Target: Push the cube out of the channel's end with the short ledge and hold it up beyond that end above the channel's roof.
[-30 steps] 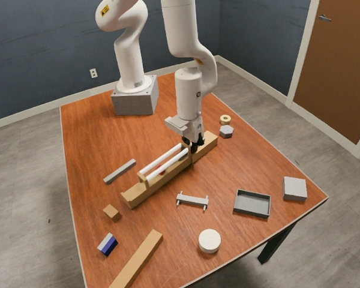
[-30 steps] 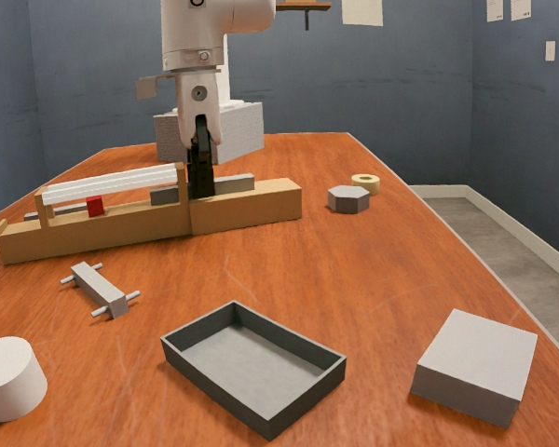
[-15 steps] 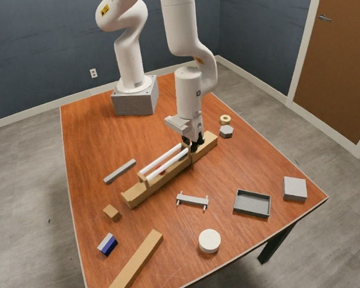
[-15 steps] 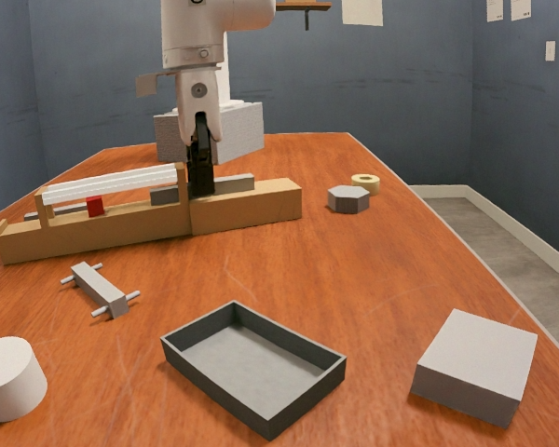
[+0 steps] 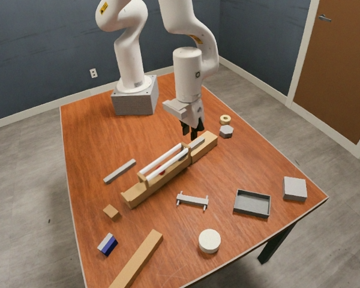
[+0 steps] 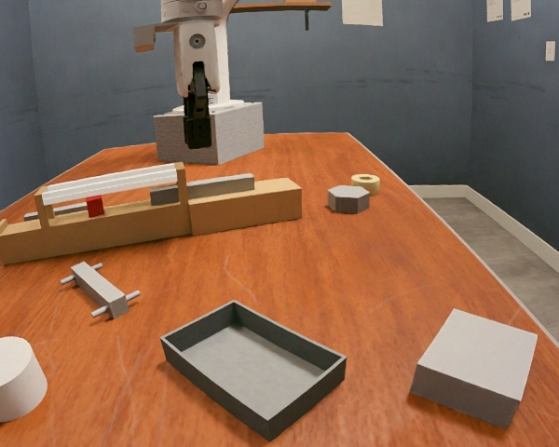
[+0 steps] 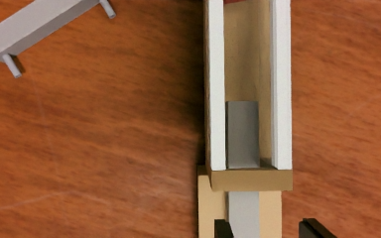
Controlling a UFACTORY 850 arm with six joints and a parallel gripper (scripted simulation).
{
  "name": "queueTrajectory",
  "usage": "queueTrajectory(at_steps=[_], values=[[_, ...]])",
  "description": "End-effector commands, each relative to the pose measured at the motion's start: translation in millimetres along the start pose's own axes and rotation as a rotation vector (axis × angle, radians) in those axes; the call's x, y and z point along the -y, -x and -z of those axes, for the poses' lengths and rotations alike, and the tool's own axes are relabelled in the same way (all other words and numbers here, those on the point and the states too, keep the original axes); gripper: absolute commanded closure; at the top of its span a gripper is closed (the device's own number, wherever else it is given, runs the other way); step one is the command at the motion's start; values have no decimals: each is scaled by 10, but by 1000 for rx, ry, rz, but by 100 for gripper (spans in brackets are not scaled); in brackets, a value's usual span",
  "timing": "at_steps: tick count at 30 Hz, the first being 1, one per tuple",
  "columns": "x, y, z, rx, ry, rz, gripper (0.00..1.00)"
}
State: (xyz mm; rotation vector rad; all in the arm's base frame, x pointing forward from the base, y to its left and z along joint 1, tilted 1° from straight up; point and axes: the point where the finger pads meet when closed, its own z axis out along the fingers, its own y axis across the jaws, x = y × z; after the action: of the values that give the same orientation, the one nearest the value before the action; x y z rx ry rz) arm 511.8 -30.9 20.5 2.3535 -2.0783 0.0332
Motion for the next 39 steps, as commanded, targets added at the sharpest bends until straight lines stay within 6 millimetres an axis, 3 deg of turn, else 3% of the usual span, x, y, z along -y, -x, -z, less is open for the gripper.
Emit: queueTrajectory(at_steps=[1, 4, 6, 9, 15, 17, 18, 21, 23, 39], values=[[13, -2, 13, 0, -3, 0, 61], [11, -10, 13, 0, -3, 0, 61], [-29, -172, 12, 0, -3, 1, 61], [-255, -812, 8, 0, -2, 7, 61], [-812, -1610, 5, -1, -3, 22, 61], [-812, -1610, 5, -1, -3, 22, 61], [-1083, -1995, 5, -1, -3, 23, 61], [-1258, -2243, 6, -2, -3, 23, 61], [-1441, -2536, 9, -2, -3, 23, 61], [-1454, -2559, 10, -2, -3, 23, 61]])
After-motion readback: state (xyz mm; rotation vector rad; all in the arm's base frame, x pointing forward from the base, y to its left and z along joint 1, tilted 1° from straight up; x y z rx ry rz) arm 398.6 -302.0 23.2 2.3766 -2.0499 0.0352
